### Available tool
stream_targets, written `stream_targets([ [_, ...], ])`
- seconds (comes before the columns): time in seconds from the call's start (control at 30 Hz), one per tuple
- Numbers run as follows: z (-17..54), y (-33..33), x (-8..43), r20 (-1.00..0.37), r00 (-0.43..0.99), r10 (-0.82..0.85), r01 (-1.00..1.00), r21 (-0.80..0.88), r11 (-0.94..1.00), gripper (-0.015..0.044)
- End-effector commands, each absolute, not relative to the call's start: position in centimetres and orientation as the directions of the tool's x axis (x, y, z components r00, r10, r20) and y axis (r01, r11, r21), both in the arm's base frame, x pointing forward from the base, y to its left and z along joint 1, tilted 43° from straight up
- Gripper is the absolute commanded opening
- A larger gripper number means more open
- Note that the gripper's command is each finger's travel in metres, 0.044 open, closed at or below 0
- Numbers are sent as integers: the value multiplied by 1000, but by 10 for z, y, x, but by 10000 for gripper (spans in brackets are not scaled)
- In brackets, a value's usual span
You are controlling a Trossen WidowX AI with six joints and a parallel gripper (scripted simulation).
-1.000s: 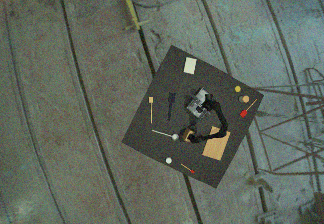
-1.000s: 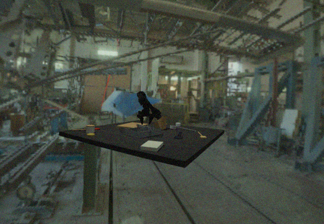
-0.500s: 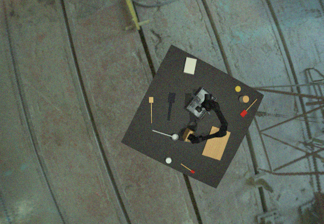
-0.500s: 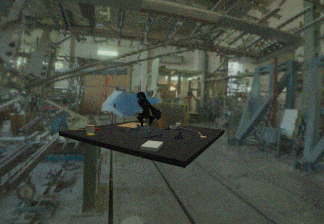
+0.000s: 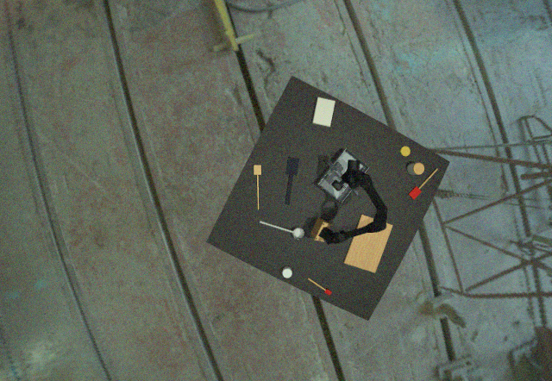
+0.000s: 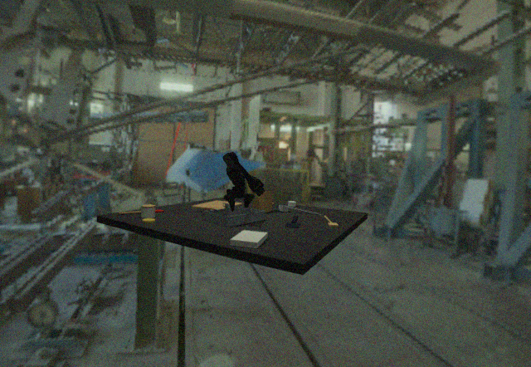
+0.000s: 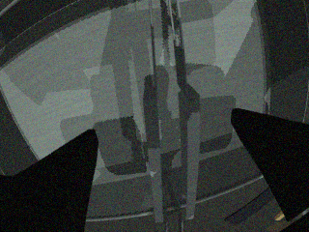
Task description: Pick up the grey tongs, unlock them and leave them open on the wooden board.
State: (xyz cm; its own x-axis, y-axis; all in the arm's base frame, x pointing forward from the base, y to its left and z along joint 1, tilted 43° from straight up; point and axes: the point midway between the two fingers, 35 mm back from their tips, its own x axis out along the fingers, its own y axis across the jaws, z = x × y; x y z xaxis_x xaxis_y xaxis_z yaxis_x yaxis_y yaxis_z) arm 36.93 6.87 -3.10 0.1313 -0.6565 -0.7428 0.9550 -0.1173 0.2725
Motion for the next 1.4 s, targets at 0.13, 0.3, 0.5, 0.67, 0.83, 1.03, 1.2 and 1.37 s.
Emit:
stream_targets([
  [0.13, -44, 55, 367, -738, 119, -665, 958, 261, -117, 440],
  [0.3, -50, 49, 368, -737, 119, -666, 958, 261, -117, 440],
  [0.5, -52, 47, 368, -737, 119, -666, 958, 261, -117, 440],
  [0.67, -49, 51, 370, -740, 127, -661, 956, 269, -118, 387],
  [0.83, -49, 51, 370, -740, 127, -661, 956, 269, -118, 256],
  [1.03, -49, 51, 370, -740, 127, -661, 956, 269, -118, 99],
  [1.2, -49, 51, 370, -740, 127, -661, 956, 269, -118, 46],
  [1.37, -49, 51, 370, -740, 127, -661, 956, 269, -118, 12],
])
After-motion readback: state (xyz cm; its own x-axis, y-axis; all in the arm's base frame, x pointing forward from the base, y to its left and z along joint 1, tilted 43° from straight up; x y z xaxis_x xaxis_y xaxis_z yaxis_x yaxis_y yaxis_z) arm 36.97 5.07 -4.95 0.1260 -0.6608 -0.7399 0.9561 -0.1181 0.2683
